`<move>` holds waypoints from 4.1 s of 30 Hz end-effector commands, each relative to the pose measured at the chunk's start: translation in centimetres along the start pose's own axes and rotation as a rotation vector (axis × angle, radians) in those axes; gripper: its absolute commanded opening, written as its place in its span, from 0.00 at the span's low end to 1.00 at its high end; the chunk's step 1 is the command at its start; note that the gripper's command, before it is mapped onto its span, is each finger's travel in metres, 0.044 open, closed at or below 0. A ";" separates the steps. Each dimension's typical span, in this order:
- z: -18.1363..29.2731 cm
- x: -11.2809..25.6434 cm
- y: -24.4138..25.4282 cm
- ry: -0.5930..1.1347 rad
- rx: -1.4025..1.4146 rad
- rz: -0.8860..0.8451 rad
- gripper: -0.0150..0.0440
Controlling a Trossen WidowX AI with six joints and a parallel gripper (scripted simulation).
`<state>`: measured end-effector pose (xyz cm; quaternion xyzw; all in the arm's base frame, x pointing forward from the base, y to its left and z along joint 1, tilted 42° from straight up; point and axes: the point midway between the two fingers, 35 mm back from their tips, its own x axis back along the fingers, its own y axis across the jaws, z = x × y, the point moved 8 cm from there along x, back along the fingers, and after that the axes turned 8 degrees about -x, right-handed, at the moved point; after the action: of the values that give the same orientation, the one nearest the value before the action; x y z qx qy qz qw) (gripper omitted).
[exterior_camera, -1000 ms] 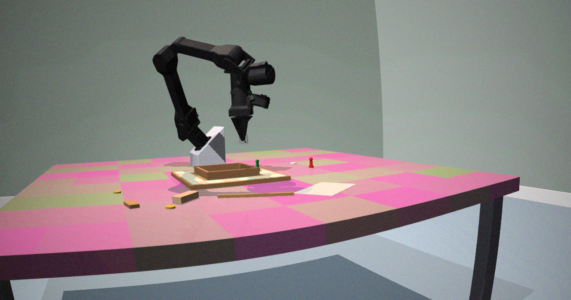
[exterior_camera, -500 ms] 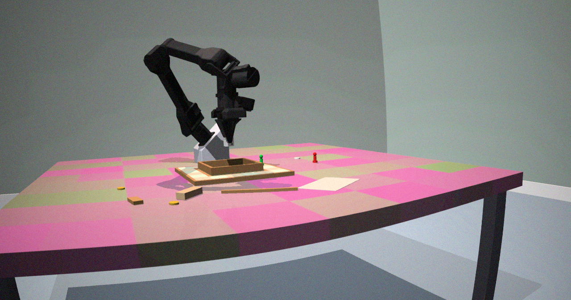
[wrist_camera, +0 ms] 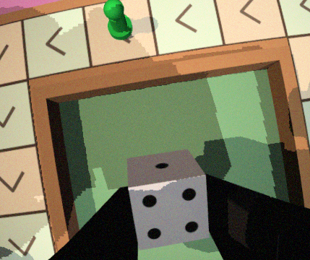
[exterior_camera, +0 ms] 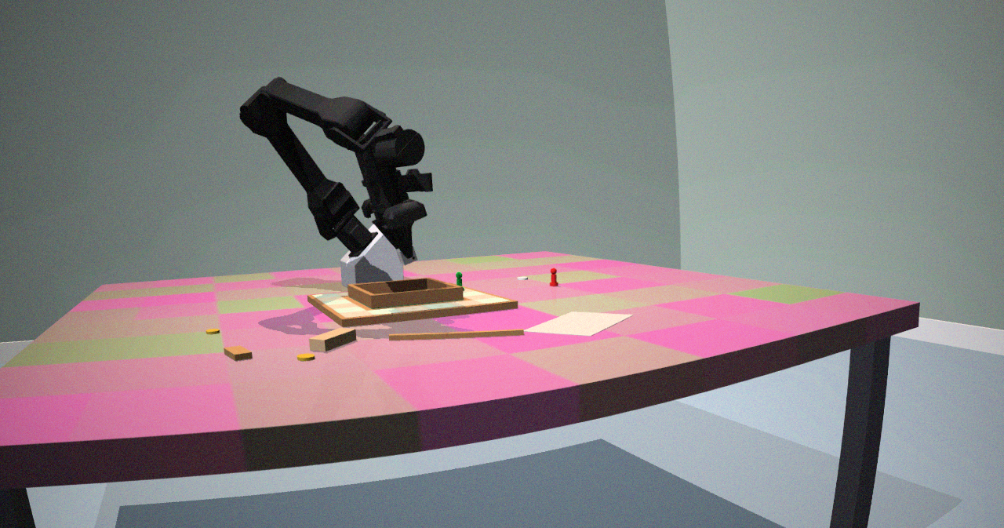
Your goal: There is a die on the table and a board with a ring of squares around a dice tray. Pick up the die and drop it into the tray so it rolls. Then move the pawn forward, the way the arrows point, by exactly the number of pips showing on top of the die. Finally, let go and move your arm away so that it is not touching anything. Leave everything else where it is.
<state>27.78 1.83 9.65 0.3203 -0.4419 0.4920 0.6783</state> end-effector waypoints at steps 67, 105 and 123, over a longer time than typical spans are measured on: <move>-2.5 2.3 0.8 0.214 0.019 0.084 1.00; -12.3 -4.7 4.2 0.117 -1.572 0.344 0.59; -11.4 -7.4 3.7 0.117 -1.572 0.345 0.59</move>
<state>26.78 10.55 -1.31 -0.3487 -0.6696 0.1447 0.6396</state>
